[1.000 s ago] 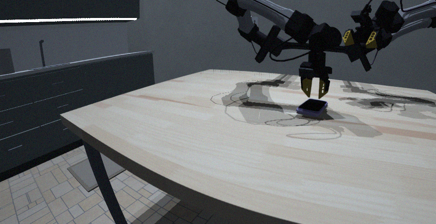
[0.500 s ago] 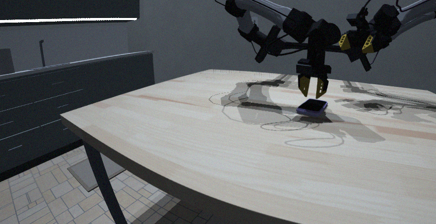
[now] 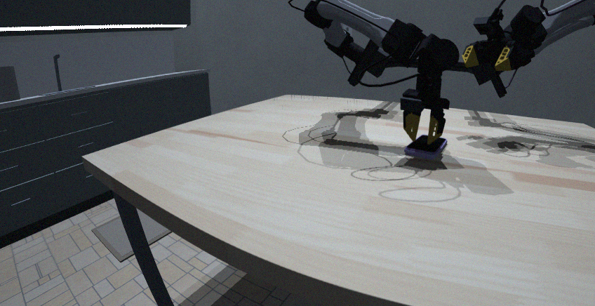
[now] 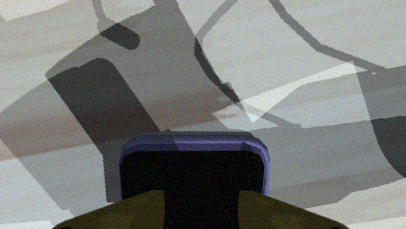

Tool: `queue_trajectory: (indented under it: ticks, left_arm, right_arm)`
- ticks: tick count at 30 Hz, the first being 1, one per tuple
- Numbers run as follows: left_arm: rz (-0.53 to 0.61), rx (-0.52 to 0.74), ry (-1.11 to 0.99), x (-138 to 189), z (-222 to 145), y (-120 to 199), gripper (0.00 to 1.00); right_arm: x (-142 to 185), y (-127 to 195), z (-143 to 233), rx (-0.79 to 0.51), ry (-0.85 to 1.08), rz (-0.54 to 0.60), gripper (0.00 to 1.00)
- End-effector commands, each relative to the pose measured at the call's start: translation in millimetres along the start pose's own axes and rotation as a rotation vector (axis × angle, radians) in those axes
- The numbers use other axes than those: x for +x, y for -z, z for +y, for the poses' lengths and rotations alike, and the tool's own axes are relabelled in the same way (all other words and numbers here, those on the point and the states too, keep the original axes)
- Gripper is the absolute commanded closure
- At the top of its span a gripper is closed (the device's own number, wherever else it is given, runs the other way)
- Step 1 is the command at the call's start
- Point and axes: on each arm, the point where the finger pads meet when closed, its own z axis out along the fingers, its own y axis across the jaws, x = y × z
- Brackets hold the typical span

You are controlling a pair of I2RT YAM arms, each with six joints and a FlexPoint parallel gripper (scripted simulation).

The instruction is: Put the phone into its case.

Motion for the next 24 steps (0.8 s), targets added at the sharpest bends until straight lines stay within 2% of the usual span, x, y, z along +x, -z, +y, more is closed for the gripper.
queue_trajectory:
  ticks: [1,24]
  left_arm:
    - [-0.03,-0.015,0.002,-10,7,-2,0.0]
    - [-0.03,-0.015,0.002,-10,7,-2,0.0]
  right_arm:
    - [-8,-8,4,-0.004,-0.021,-0.013,0.64]
    - [11,-30,4,-0.049,-0.014,-0.011,0.64]
